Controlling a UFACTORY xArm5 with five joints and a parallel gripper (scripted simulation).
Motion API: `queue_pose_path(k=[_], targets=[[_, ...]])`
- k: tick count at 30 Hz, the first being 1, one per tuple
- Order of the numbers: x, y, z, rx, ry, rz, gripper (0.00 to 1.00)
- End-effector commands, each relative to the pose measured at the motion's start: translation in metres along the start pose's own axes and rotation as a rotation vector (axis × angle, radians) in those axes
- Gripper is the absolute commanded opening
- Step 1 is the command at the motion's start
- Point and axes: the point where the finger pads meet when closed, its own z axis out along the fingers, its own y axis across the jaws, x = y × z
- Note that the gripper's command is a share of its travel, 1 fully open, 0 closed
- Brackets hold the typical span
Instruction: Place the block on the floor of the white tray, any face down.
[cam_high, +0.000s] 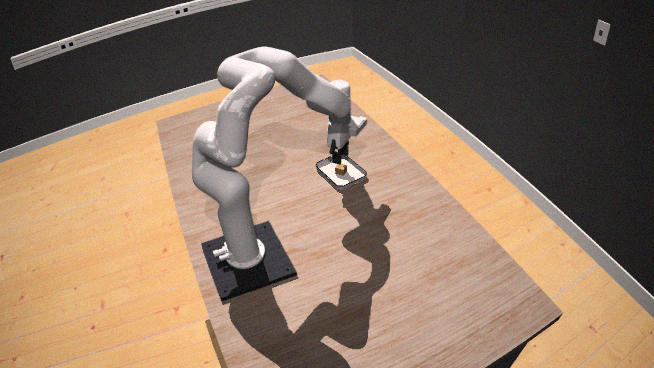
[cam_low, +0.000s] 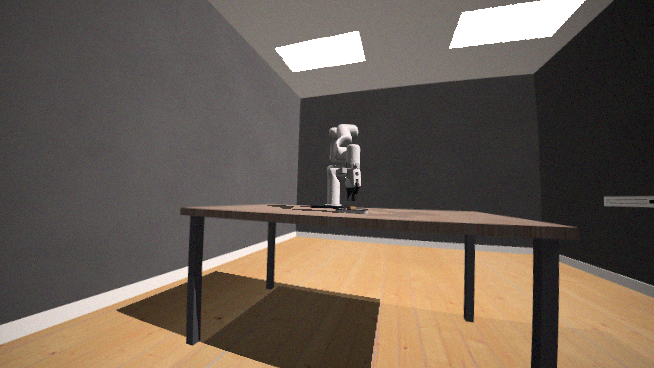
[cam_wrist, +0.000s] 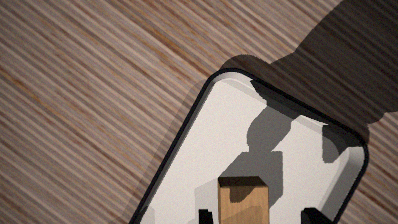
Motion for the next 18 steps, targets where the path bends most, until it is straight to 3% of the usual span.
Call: queue_pose_path(k=[1,11,13,18], targets=[[0.000,-0.001,-0.003,0.004,0.001,0.000,0.55],[-0.001,0.004,-0.003,0.003,0.001,0.000,0.55],[-0.004,0.020,-0.002,0.003,0.001,0.000,0.55],[-0.016,0.092,-0.001,0.003,0.001,0.000,0.55]])
